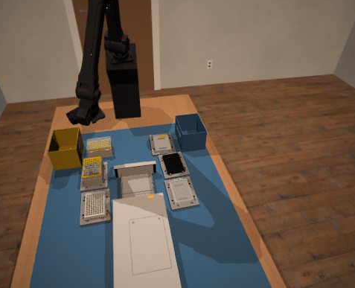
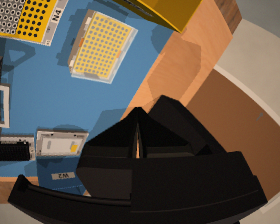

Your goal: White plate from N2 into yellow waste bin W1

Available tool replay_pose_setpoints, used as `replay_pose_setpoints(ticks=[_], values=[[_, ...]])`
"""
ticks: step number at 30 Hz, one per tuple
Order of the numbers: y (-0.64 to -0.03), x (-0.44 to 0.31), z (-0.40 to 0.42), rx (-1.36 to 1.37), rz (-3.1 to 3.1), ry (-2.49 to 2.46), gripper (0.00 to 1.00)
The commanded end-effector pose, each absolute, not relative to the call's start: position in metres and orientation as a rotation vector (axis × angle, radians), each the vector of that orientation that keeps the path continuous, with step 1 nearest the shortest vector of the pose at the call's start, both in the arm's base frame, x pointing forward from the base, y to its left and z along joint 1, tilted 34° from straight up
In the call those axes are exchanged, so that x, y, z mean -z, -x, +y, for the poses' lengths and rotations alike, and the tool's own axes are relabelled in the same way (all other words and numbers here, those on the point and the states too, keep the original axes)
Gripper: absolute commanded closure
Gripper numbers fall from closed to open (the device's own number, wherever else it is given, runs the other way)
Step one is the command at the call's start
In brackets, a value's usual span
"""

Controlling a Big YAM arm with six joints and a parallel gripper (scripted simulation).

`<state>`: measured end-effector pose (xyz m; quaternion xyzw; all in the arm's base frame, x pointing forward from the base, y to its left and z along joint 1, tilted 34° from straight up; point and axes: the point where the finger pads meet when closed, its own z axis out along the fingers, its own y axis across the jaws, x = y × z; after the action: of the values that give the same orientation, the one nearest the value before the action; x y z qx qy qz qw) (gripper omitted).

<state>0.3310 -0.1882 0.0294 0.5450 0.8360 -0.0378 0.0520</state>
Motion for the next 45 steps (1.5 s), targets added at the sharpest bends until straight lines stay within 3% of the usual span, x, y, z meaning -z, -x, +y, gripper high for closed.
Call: replay_pose_setpoints(ticks=[1,26,45], values=[[-0.347,-0.041,-0.175,0.095,2.603,-1.422,1.0],[-0.402,-0.082,-0.083,0.069,2.611,-0.447,1.0],[-0.425,-0.105,-0.031,0.082,2.54,-0.075,1.0]])
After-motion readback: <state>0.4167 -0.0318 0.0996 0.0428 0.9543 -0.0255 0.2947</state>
